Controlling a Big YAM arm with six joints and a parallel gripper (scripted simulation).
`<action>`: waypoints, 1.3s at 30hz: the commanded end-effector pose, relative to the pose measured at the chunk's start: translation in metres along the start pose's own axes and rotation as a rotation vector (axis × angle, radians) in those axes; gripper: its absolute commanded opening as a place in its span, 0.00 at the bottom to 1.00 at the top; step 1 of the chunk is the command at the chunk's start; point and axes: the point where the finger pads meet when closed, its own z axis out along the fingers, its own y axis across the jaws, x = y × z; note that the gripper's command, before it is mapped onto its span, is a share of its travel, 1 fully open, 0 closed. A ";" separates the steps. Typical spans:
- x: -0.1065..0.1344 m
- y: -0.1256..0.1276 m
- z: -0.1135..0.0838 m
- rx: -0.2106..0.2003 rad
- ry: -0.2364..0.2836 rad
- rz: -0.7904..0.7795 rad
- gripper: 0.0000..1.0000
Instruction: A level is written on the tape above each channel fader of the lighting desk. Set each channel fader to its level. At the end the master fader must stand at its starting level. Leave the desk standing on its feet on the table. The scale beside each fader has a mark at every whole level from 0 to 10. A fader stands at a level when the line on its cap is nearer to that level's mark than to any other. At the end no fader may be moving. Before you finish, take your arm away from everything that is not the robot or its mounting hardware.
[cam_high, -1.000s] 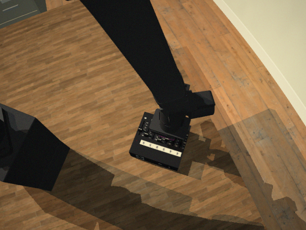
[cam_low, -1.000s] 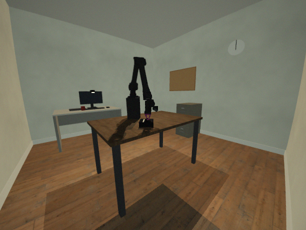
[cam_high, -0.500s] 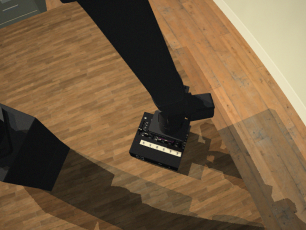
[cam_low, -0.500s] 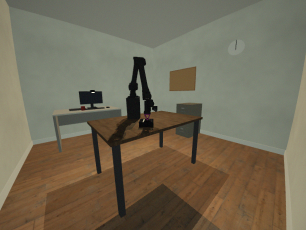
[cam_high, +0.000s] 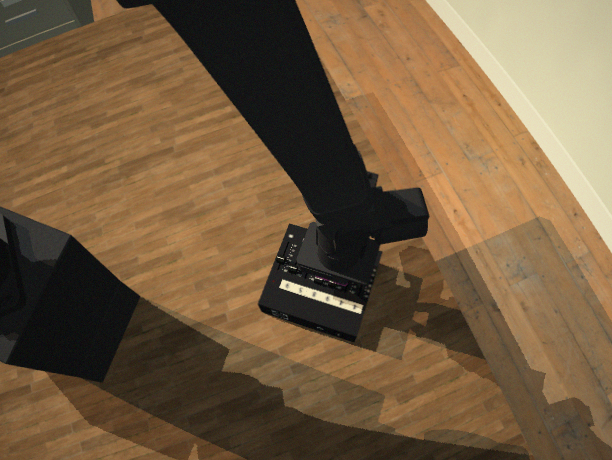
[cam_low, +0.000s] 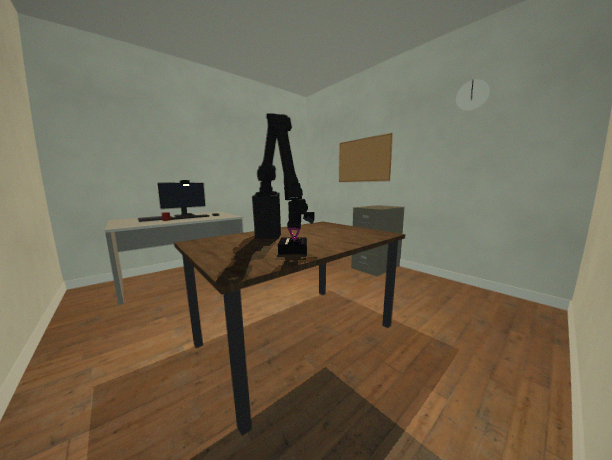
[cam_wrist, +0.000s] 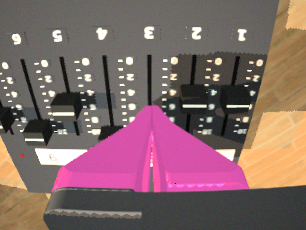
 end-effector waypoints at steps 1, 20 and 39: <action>0.000 -0.012 -0.013 0.033 -0.020 -0.002 0.00; 0.000 -0.012 -0.013 0.033 -0.020 -0.002 0.00; -0.010 -0.011 -0.012 0.022 -0.014 0.009 0.00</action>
